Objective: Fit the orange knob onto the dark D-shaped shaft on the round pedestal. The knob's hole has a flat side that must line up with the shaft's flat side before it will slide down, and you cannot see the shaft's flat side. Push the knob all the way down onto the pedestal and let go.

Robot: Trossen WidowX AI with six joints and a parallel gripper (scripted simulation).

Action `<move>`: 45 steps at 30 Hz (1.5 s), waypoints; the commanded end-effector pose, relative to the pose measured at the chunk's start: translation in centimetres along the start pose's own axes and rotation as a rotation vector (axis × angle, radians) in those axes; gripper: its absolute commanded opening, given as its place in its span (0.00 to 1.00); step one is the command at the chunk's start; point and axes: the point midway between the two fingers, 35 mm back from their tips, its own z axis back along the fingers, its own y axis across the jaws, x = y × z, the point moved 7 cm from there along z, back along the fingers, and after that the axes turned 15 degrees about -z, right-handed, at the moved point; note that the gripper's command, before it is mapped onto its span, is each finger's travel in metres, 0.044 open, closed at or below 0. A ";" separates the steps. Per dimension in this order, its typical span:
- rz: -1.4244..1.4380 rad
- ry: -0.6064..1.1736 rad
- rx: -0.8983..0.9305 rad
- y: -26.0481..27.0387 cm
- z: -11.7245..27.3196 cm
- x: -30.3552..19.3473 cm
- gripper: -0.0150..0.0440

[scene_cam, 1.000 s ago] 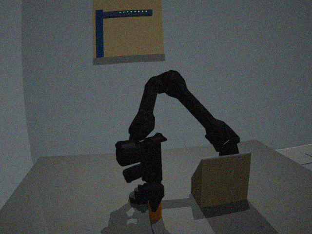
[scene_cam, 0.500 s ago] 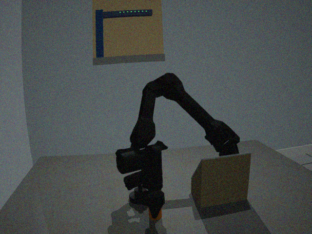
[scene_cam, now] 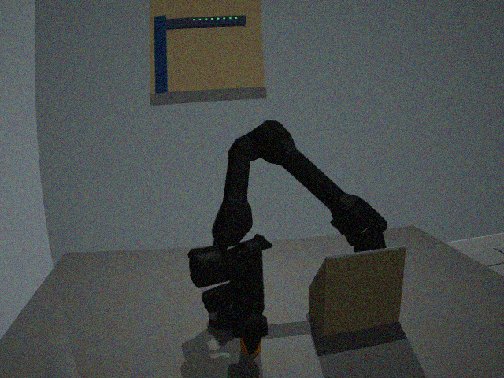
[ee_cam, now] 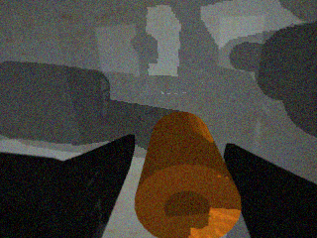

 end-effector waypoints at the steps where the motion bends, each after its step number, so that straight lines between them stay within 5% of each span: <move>1: 0.005 -0.001 -0.003 -0.1 -0.1 0.0 0.56; 8: 0.005 -0.001 -0.003 -0.1 -0.1 0.0 0.48; 13: 0.011 0.004 0.000 0.1 0.8 0.1 0.25; 31: 0.006 0.002 0.002 0.2 13.8 0.0 0.25; 45: -0.004 0.013 0.005 -1.6 13.2 1.6 0.25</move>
